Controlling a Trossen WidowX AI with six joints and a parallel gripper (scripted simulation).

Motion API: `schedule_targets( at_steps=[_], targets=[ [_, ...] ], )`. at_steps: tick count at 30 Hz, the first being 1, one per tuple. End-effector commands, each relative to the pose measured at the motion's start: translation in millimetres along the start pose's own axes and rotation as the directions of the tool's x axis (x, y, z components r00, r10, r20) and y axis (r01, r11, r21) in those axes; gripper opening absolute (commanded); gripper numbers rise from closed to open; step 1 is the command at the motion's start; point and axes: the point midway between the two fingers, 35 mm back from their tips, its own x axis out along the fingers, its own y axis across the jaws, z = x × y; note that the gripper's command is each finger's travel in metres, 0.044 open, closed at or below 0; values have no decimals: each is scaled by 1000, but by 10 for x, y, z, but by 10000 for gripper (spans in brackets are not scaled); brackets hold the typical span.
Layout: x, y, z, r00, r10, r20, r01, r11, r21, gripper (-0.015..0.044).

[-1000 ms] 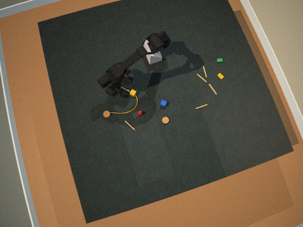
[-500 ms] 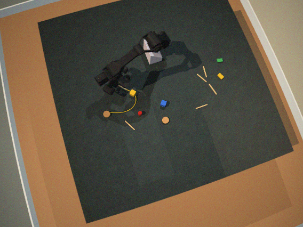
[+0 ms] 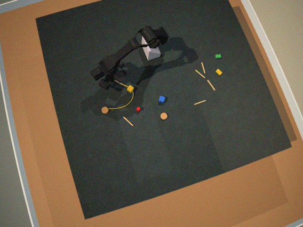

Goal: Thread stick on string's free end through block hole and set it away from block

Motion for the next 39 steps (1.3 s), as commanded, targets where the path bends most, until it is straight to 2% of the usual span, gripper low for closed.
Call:
schedule_targets(
  at_steps=[1, 11, 17, 19, 24, 31, 37, 39],
  targets=[
    [72, -1, -96, 1000, 11, -4, -11, 1000, 0, 0],
    [72, -1, -96, 1000, 11, -4, -11, 1000, 0, 0],
    [64, 10, -74, 1000, 12, 3, -12, 1000, 6, 157],
    [-36, -3, -70, 1000, 11, 3, -11, 1000, 6, 210],
    [-712, -10, -22, 1000, 9, 2, -9, 1000, 7, 210],
    [-738, -8, -20, 1000, 9, 2, -9, 1000, 7, 210],
    [-697, -30, -20, 1000, -3, 4, 3, 1000, 11, 368],
    [-790, -33, -14, 1000, -2, 4, 2, 1000, 11, 420]
  ],
)
